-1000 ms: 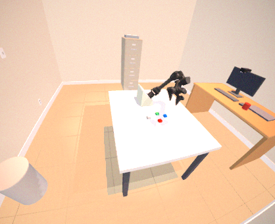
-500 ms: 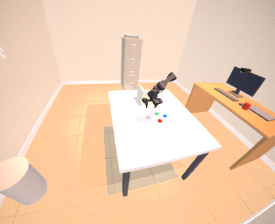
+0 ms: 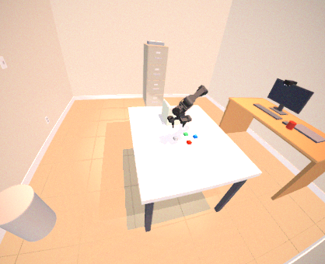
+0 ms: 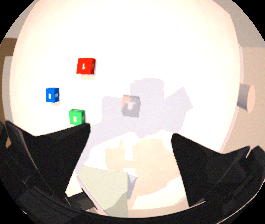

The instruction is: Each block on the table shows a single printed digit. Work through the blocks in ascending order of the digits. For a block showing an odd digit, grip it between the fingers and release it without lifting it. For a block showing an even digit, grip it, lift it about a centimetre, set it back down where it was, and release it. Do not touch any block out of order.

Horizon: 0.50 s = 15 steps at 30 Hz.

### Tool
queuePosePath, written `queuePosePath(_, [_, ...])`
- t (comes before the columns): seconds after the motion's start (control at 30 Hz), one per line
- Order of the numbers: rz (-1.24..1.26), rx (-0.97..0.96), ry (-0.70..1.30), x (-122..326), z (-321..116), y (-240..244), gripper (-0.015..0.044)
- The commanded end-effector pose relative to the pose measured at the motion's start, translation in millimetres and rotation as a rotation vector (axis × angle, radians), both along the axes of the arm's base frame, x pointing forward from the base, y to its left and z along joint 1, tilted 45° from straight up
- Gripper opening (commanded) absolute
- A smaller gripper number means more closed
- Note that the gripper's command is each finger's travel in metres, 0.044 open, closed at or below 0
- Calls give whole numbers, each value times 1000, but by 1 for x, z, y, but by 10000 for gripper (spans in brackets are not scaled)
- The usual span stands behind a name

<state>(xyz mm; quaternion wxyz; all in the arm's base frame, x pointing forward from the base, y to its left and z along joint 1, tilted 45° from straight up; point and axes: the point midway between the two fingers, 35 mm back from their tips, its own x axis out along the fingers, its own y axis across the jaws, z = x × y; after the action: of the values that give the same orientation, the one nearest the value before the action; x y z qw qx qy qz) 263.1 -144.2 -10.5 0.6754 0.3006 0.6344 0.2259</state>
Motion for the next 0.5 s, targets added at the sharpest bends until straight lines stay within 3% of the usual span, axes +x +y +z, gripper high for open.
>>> queuePosePath(0.0, [0,5,-3,0,0,0,400])
queuePosePath(0.2, [0,5,-3,0,2,2,400])
queuePosePath(0.47, [-1,9,0,-28,66,68,400])
